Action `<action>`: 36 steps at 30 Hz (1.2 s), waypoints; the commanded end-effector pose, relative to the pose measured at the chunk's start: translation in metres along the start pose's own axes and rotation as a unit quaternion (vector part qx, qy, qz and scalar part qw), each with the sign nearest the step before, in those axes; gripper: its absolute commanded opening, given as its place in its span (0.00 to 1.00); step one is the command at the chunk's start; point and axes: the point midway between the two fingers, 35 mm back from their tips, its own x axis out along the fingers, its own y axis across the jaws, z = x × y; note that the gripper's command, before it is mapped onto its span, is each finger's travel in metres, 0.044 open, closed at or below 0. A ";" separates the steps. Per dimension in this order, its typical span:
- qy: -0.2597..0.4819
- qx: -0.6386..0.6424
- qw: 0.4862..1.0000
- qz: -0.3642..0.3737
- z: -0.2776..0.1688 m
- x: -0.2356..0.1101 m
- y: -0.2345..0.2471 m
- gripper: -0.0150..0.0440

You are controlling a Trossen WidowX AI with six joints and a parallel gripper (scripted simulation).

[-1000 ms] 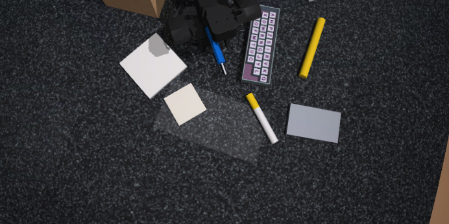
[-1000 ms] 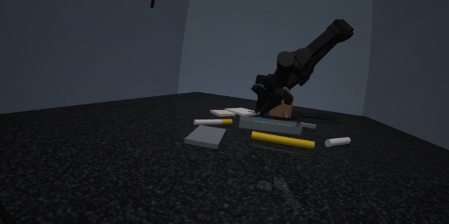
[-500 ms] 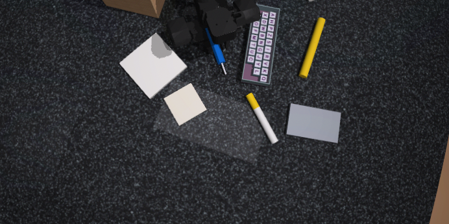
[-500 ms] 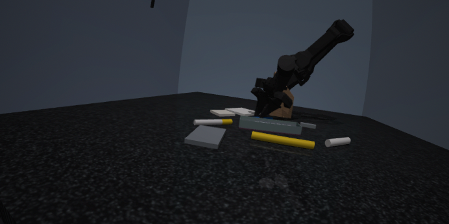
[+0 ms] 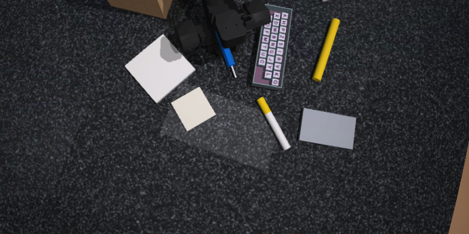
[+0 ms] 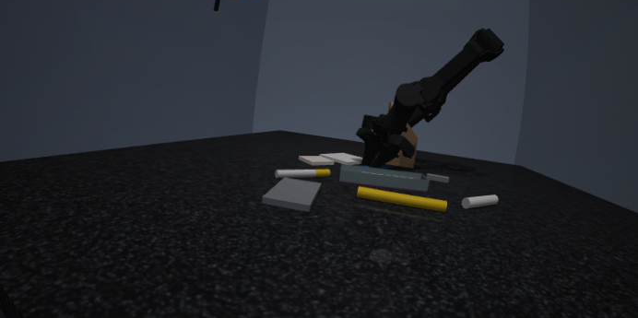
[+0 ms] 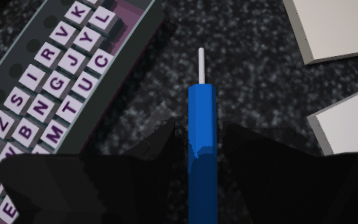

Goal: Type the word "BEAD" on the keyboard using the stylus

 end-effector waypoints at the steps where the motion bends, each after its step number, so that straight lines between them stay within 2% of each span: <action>1: 0.000 0.003 1.000 -0.003 -0.001 0.001 -0.002 0.51; 3: 0.000 0.003 1.000 -0.003 -0.001 0.001 -0.002 0.51; 8: 0.000 0.000 1.000 -0.001 -0.001 0.001 0.000 0.29; 11: 0.000 0.000 1.000 -0.001 -0.001 0.001 0.000 0.25; 20: 0.000 0.000 1.000 -0.001 0.002 -0.002 0.000 0.25; 32: -0.003 0.000 1.000 -0.002 0.025 -0.040 0.000 0.25; 36: -0.003 0.000 1.000 -0.002 0.026 -0.043 0.000 0.25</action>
